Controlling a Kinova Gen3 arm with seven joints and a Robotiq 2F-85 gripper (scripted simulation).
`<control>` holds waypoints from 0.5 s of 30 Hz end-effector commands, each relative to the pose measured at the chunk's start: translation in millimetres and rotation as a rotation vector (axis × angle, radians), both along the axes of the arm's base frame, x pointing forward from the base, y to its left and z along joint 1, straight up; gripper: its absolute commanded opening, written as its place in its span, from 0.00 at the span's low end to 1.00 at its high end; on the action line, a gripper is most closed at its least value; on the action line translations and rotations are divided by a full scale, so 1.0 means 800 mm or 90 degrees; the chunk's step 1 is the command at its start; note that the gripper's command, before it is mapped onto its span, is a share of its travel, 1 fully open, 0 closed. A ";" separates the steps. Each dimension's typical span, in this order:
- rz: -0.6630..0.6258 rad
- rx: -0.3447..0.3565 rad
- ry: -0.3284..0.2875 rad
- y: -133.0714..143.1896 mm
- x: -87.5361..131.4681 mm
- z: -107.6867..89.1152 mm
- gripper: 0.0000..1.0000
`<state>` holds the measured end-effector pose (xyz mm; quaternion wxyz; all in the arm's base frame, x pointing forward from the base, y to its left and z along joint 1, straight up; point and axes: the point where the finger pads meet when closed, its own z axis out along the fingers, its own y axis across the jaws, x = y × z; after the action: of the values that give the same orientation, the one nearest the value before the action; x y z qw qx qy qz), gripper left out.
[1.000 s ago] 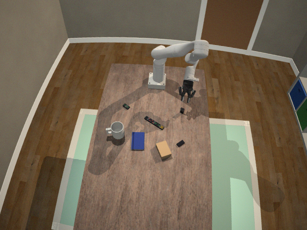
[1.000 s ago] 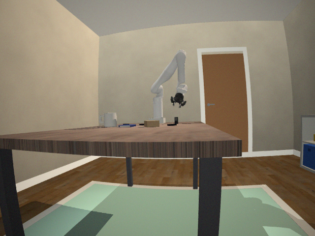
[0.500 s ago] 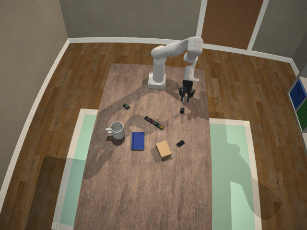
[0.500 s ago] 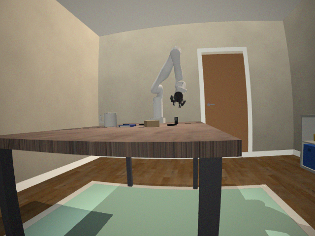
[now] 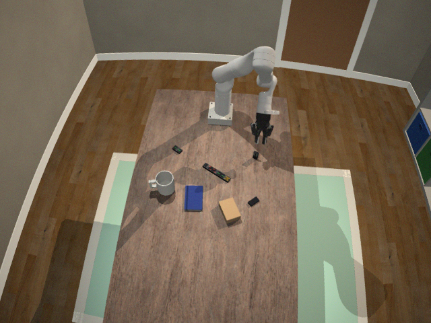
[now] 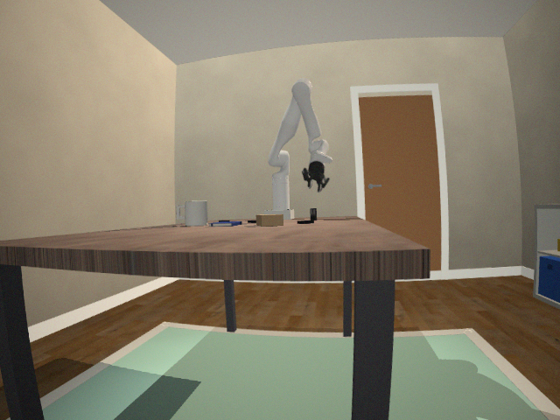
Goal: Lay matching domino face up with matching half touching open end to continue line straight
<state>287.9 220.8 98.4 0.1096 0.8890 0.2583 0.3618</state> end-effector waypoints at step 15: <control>0.065 -0.038 0.071 0.001 0.002 0.001 0.48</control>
<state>289.0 221.7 98.8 0.1034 0.8898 0.3088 0.3196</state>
